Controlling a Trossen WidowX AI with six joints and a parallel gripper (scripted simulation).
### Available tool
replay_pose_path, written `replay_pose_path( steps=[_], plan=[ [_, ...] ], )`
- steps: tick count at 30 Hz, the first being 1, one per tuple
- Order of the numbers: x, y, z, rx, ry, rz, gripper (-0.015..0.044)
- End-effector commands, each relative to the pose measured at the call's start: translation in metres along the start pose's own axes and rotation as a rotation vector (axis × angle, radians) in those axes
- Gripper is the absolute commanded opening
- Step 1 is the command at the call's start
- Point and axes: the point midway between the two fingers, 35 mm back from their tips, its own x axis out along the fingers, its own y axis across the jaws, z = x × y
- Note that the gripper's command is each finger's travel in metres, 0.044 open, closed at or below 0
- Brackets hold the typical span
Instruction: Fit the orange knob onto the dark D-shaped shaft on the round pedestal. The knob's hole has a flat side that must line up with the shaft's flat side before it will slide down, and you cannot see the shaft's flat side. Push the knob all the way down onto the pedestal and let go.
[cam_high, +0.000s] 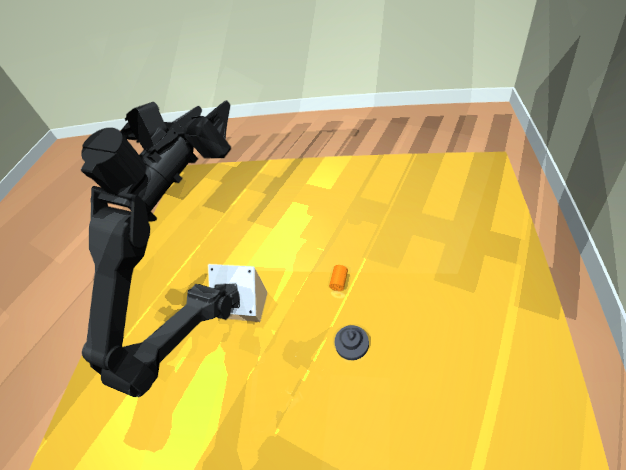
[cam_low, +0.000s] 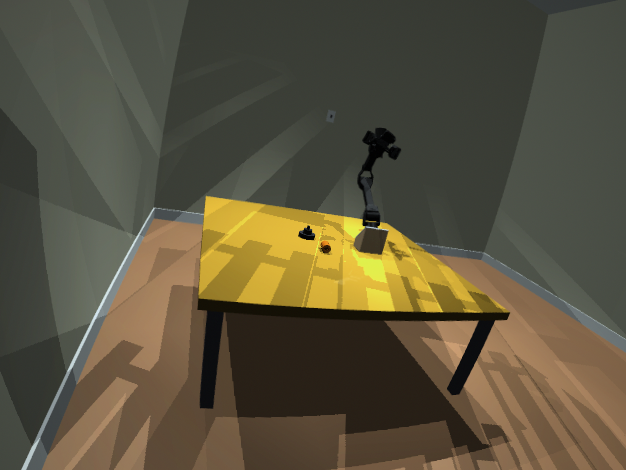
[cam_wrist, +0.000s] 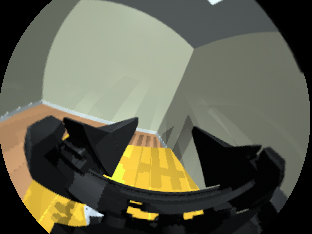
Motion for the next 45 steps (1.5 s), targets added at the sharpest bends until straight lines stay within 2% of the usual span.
replay_pose_path(
  steps=[1,5,9,14,20,26,35,45],
  plan=[
    [0.001,0.0,-0.002,-0.001,0.007,-0.001,0.0426],
    [0.033,-0.011,-0.043,-0.012,0.173,-0.016,0.044],
    [0.07,-0.028,-0.118,-0.021,0.446,-0.018,0.044],
    [0.093,-0.044,-0.226,-0.01,0.816,0.015,0.044],
    [0.08,-0.045,-0.359,0.006,1.273,0.155,0.044],
    [0.041,-0.025,-0.456,0.0,1.626,0.412,0.044],
    [0.032,-0.016,-0.487,0.0,1.66,0.444,0.044],
    [0.031,-0.015,-0.494,0.0,1.66,0.444,0.044]
  ],
)
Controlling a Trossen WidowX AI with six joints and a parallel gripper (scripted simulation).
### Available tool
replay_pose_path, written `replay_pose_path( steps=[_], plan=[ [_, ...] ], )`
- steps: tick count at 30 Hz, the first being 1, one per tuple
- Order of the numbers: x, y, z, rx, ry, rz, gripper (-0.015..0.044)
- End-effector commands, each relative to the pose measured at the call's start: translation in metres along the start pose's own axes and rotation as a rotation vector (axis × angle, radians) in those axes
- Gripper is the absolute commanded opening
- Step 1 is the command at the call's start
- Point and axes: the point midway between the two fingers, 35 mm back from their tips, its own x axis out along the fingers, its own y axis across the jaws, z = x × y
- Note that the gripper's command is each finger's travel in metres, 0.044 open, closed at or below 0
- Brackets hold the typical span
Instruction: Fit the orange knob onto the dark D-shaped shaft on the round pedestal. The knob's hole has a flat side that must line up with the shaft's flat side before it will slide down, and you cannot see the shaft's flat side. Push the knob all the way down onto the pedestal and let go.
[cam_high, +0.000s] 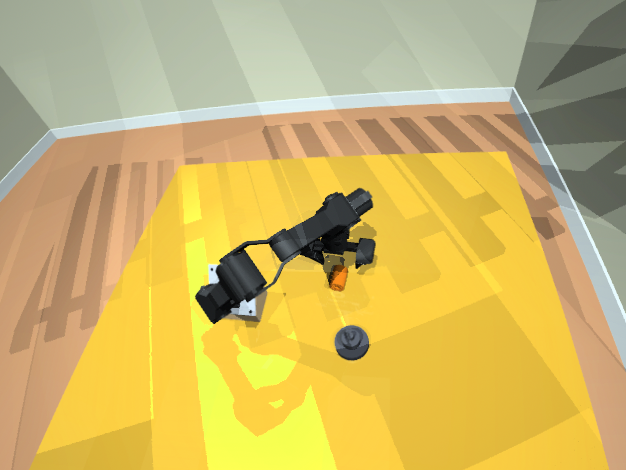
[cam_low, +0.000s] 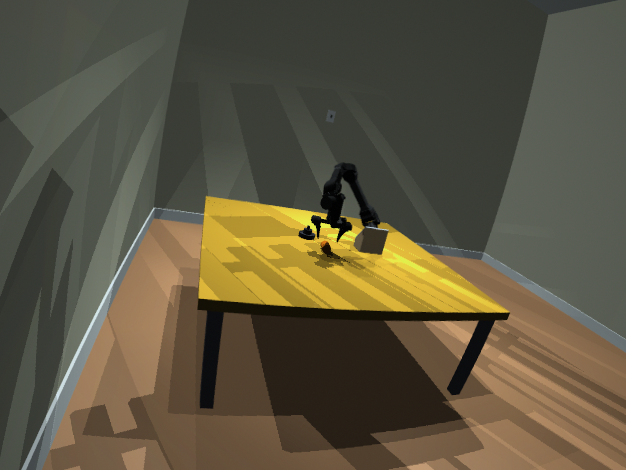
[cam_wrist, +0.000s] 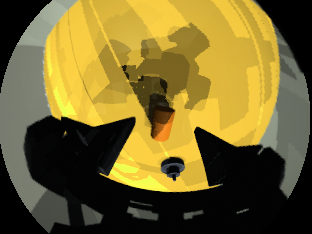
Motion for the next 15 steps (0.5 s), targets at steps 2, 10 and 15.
replay_pose_path(
  steps=[2,10,15],
  plan=[
    [0.011,0.003,-0.001,-0.011,0.014,0.006,0.044],
    [0.024,0.003,-0.002,-0.011,0.015,0.006,0.044],
    [0.032,0.003,-0.002,-0.011,0.015,0.006,0.044]
  ],
)
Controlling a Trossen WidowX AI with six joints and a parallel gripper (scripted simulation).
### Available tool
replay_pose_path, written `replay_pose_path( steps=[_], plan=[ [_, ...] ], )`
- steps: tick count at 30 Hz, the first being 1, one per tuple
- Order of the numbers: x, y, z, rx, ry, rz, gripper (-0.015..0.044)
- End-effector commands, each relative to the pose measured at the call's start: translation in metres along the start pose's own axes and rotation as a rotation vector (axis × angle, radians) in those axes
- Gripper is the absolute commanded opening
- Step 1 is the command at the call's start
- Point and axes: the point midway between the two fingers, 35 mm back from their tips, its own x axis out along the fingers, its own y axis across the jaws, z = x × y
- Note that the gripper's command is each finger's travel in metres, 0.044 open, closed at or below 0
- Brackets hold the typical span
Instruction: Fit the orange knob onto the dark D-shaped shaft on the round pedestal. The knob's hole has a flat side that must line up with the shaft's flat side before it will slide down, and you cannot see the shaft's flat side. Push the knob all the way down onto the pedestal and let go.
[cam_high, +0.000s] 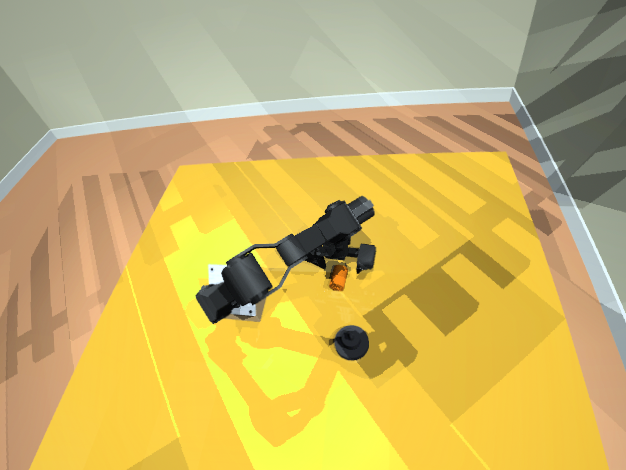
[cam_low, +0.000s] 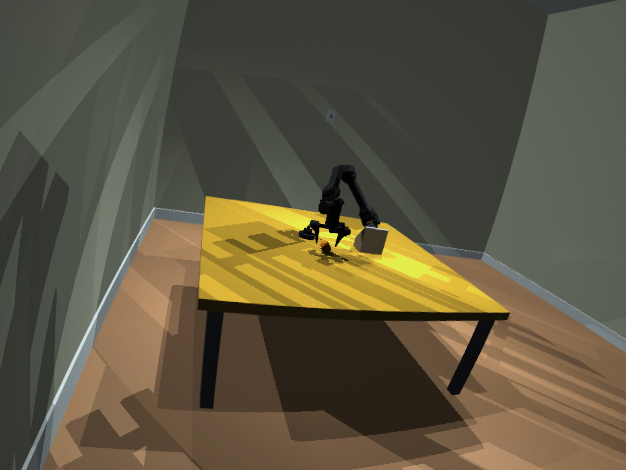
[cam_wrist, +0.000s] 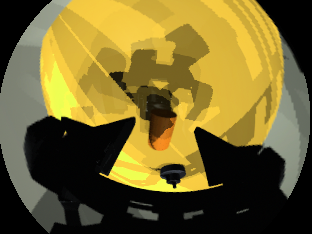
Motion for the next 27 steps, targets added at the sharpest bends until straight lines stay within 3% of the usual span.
replay_pose_path(
  steps=[1,12,20,27],
  plan=[
    [0.011,0.004,-0.002,-0.013,0.016,0.008,0.044],
    [0.024,0.005,-0.002,-0.013,0.017,0.008,0.044],
    [0.024,0.005,-0.002,-0.013,0.017,0.008,0.024],
    [0.024,0.005,-0.002,-0.013,0.017,0.008,0.0233]
  ],
)
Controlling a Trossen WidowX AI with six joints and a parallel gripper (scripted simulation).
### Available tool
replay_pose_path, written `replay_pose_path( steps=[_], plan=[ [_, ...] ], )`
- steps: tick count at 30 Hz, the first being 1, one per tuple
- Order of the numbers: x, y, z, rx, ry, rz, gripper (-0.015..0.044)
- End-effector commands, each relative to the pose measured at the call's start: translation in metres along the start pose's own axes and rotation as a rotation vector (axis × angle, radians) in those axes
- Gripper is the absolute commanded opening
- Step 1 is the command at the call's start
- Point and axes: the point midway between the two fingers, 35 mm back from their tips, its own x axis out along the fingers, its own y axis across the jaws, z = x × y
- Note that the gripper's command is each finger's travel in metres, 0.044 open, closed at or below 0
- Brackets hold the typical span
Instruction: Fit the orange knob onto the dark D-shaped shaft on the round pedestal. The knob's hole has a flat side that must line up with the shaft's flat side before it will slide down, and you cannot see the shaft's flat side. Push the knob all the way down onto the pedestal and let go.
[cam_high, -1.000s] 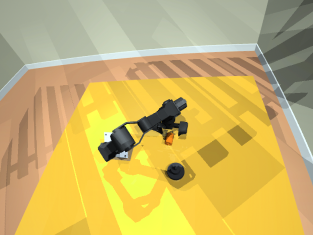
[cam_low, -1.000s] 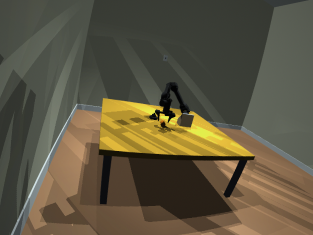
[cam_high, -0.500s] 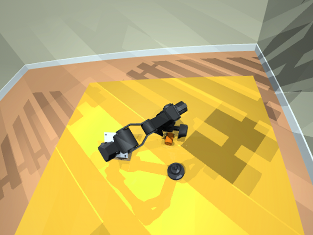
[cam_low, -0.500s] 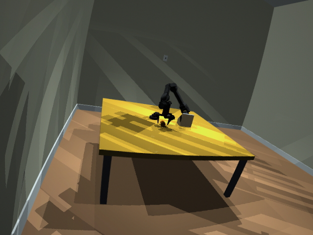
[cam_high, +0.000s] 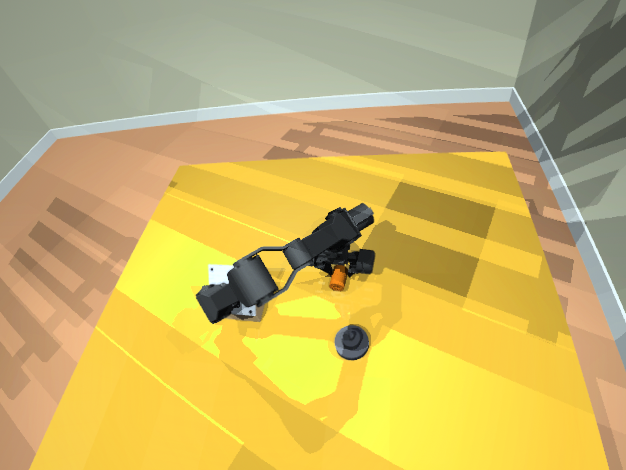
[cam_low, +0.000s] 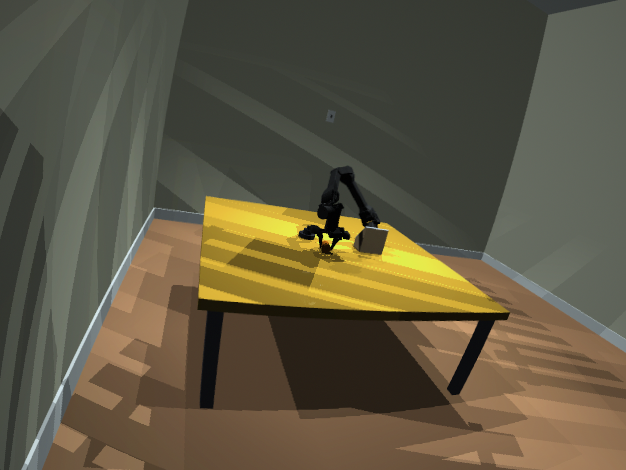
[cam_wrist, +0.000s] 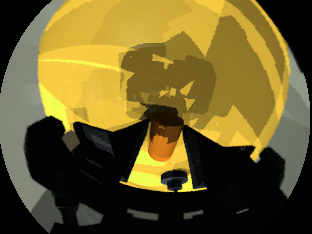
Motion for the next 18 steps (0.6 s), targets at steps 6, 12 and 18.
replay_pose_path(
  steps=[6,12,18],
  plan=[
    [0.0019,0.0013,-0.0007,-0.007,0.007,0.0,0.0193],
    [0.0014,0.0011,-0.0008,-0.006,0.001,0.0,0.0179],
    [-0.0028,0.0004,-0.0043,-0.002,-0.08,0.002,0.0179]
  ],
)
